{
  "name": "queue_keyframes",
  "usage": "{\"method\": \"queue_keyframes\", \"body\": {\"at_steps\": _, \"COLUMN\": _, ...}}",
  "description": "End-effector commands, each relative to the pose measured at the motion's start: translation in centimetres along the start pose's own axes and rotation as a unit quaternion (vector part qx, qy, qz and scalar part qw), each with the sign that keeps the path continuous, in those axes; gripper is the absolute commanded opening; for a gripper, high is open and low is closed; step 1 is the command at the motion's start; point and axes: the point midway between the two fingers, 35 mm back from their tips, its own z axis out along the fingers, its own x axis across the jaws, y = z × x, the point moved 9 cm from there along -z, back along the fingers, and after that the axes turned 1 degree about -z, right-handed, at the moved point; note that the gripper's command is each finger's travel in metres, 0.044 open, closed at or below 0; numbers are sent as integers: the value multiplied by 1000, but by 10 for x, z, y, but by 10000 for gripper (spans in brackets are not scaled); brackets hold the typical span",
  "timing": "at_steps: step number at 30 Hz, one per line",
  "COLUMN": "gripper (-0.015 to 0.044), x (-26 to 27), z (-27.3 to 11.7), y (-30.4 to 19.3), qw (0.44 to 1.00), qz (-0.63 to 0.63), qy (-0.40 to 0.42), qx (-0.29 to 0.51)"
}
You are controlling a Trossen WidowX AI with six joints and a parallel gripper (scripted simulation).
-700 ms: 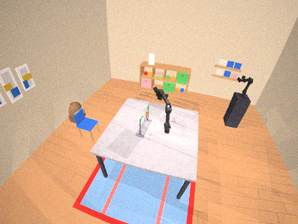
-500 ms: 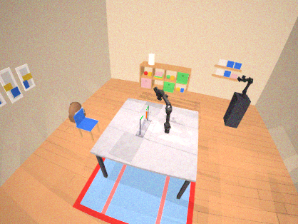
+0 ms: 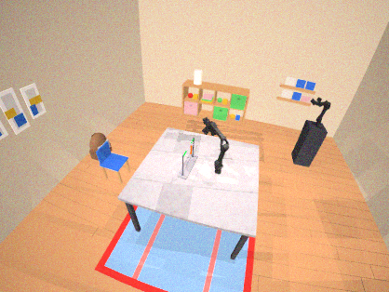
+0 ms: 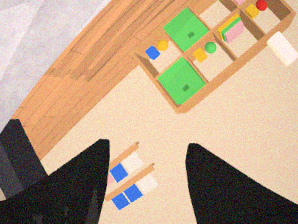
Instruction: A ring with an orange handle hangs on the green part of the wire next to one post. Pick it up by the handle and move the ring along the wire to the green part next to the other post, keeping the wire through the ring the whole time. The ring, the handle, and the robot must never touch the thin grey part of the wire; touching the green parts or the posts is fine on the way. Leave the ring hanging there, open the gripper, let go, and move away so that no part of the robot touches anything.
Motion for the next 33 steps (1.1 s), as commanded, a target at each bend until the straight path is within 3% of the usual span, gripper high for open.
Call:
{"method": "queue_keyframes", "body": {"at_steps": 1, "gripper": 160, "x": 16, "z": 3, "y": 12, "qw": 996, "qz": 70, "qy": -17, "qx": -56}}
{"method": "queue_keyframes", "body": {"at_steps": 16, "gripper": 160, "x": 77, "z": 17, "y": 49, "qw": 930, "qz": 274, "qy": -31, "qx": -244}}
{"method": "queue_keyframes", "body": {"at_steps": 33, "gripper": 160, "x": 156, "z": 31, "y": 103, "qw": 778, "qz": 439, "qy": 9, "qx": -449}}
